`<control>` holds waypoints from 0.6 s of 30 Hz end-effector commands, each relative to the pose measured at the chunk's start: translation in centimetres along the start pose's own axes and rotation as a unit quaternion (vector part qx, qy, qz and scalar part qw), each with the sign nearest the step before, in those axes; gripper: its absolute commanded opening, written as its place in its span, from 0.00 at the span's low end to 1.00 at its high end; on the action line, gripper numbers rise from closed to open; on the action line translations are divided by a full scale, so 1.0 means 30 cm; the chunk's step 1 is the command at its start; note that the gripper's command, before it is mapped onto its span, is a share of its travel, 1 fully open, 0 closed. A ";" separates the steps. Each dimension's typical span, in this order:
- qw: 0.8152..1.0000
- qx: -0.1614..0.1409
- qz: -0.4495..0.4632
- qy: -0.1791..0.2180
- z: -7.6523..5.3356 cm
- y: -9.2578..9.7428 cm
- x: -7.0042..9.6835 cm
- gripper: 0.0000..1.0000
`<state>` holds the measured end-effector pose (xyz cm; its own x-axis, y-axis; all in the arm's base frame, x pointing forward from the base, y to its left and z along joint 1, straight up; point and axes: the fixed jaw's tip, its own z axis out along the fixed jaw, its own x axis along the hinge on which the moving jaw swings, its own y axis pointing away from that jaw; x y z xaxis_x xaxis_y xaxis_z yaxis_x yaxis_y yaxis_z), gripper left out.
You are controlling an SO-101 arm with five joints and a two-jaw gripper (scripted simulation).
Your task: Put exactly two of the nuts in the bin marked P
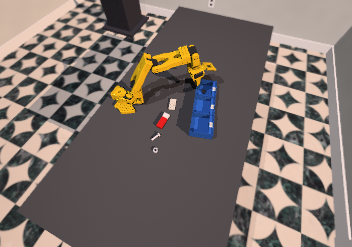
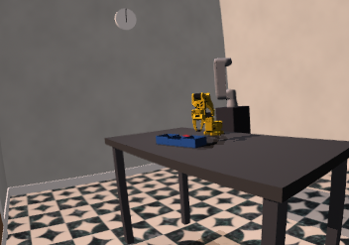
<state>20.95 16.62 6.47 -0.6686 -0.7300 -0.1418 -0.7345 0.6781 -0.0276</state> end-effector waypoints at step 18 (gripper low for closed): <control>0.998 0.009 0.045 -0.051 -0.030 -0.028 -0.071 0.00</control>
<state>21.97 17.12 6.42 -0.7111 -0.6809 -0.1753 -0.6883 0.7250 -0.0235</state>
